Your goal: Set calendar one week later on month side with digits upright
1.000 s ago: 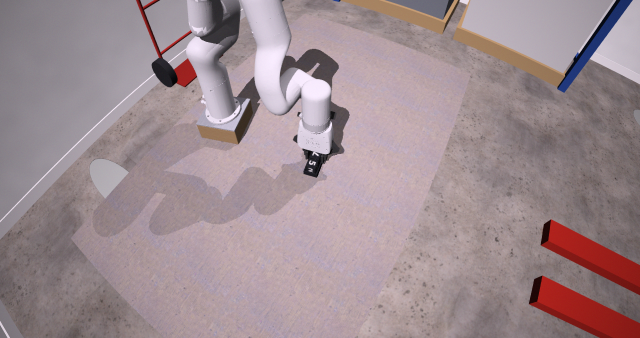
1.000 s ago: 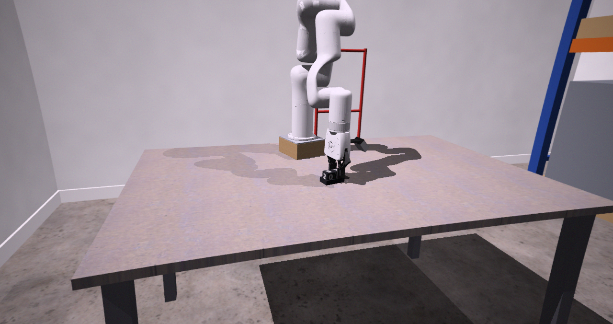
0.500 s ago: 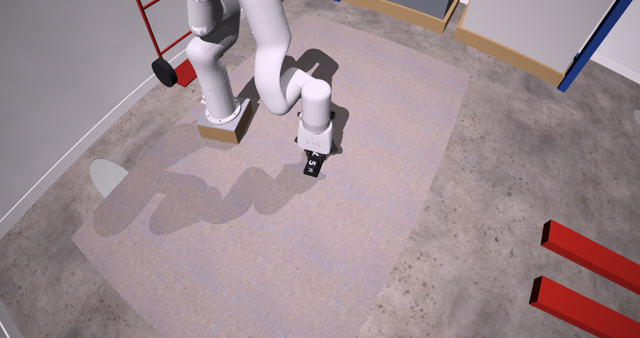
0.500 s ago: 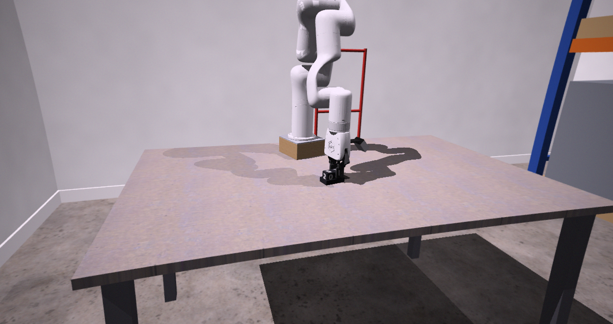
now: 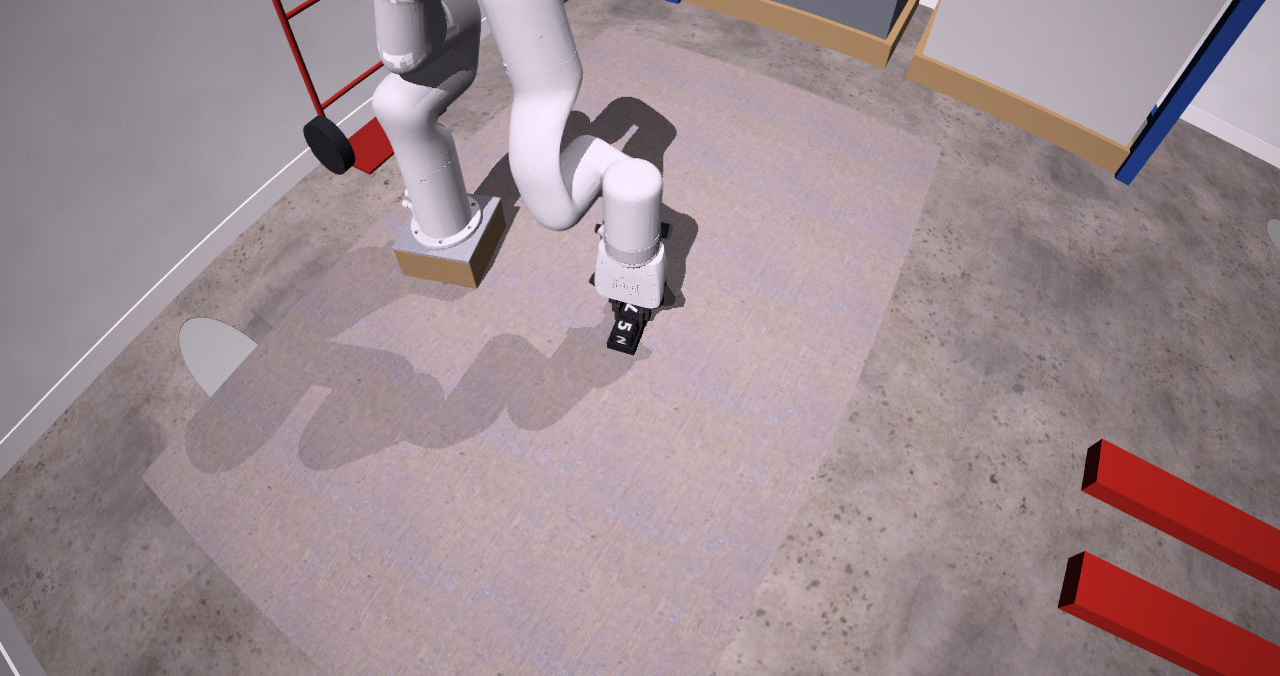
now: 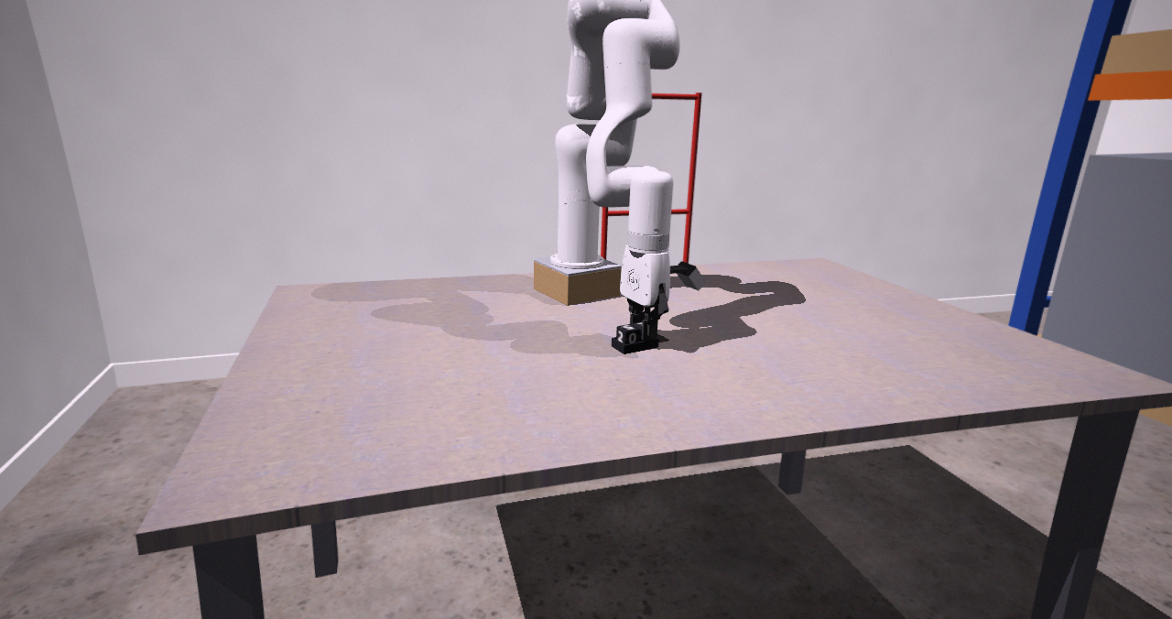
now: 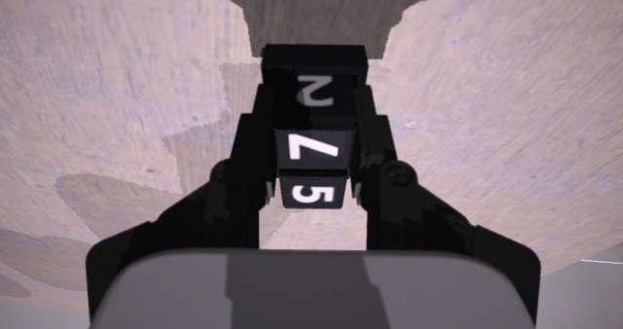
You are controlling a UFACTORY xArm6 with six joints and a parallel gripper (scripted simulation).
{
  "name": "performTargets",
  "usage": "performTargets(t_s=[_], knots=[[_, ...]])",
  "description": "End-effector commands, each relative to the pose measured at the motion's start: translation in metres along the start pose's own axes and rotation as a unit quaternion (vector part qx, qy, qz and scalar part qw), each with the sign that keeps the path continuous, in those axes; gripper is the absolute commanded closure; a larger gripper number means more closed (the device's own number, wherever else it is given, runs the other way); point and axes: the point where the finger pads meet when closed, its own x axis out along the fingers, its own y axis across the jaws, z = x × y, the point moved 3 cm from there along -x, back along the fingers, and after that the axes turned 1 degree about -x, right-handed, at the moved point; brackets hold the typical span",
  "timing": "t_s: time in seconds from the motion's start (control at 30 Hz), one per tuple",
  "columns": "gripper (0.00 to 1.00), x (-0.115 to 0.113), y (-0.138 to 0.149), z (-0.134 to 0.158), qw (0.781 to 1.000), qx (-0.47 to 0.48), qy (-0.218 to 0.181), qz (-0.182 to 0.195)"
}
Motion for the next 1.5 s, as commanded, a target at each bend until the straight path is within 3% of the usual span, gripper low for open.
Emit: performTargets(t_s=[0.0,0.5,0.63,0.87,0.93,1.07,1.47], knots=[[0.71,-0.001,0.001,0.0,1.0,0.0,0.0,0.002],[0.71,-0.004,0.001,0.0,1.0,0.0,0.0,0.002],[0.71,-0.021,0.001,0.0,1.0,0.0,0.0,0.002],[0.71,-0.073,0.001,0.0,1.0,0.0,0.0,0.002],[0.71,-0.073,0.001,0.0,1.0,0.0,0.0,0.002],[0.71,-0.094,0.001,0.0,1.0,0.0,0.0,0.002],[0.71,-0.101,0.001,0.0,1.0,0.0,0.0,0.002]])
